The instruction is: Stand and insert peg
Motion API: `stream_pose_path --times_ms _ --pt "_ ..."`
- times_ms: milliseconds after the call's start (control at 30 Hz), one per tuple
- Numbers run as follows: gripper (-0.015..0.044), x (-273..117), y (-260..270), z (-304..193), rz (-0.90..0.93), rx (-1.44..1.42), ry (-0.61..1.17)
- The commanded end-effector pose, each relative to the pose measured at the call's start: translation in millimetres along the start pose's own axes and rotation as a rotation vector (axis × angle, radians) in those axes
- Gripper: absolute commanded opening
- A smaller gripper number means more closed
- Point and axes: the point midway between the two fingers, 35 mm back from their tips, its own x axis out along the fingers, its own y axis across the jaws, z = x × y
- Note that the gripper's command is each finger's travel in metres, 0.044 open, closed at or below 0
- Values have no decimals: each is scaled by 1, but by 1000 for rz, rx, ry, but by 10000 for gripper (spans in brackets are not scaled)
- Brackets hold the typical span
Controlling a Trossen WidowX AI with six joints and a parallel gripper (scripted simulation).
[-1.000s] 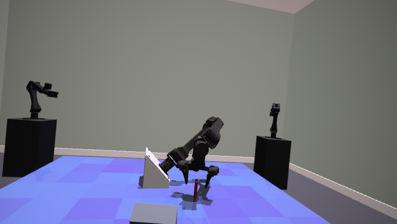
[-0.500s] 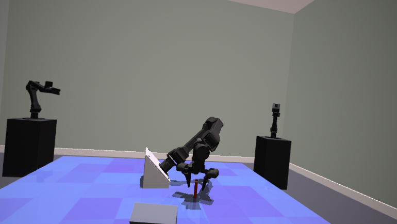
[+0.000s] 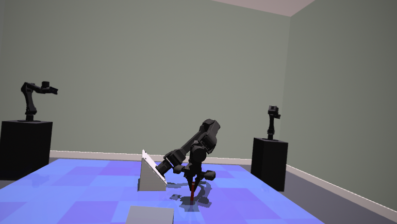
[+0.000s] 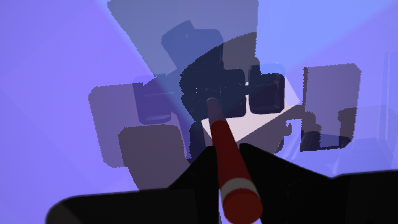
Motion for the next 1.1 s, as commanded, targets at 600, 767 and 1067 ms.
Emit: stream_pose_path --times_ms 600,767,1067 --pt "0 -60 -2 4 -6 2 -3" --pt "0 -77 -2 2 -1 2 0" --pt "0 -76 -6 10 5 17 -28"
